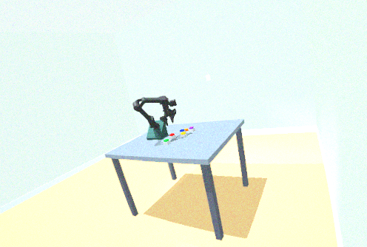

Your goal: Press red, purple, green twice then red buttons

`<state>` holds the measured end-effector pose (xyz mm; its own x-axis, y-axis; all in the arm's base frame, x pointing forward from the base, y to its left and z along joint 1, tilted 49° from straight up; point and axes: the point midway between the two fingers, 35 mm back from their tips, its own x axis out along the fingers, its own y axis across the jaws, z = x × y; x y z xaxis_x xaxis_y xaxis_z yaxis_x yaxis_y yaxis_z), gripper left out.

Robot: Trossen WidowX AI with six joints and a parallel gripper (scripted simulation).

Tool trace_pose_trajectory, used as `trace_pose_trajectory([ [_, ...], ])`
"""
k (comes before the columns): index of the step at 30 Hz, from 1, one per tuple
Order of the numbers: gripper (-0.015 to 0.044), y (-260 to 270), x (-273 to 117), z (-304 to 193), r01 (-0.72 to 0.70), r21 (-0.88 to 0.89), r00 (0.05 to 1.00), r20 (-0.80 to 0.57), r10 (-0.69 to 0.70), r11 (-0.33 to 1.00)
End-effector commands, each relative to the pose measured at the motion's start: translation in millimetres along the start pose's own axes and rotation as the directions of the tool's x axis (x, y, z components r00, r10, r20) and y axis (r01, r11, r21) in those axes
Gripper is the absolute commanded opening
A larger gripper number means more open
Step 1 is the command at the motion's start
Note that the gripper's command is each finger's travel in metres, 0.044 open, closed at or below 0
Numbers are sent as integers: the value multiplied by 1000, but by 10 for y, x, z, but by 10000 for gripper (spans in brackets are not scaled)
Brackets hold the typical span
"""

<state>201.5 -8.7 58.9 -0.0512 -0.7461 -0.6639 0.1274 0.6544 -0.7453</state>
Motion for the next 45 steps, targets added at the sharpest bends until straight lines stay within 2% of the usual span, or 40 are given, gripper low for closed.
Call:
trace_pose_trajectory([
  [1,400,-38,31,-54,9,-20,1000,-22,-10,1000],
  [2,400,-38,31,-54,9,-20,1000,-22,-10,1000],
  [4,348,-31,137,-45,7,-20,1000,-22,-7,1000],
  [8,242,-47,624,-63,11,-19,1000,-21,-11,1000],
  [16,32,-50,649,-67,11,-19,1000,-22,-12,1000],
  [17,20,-50,649,-67,11,-19,1000,-22,-12,1000],
  [26,20,-49,660,-67,11,-19,1000,-22,-12,1000],
  [45,20,-57,965,-75,13,-19,1000,-21,-13,1000],
])
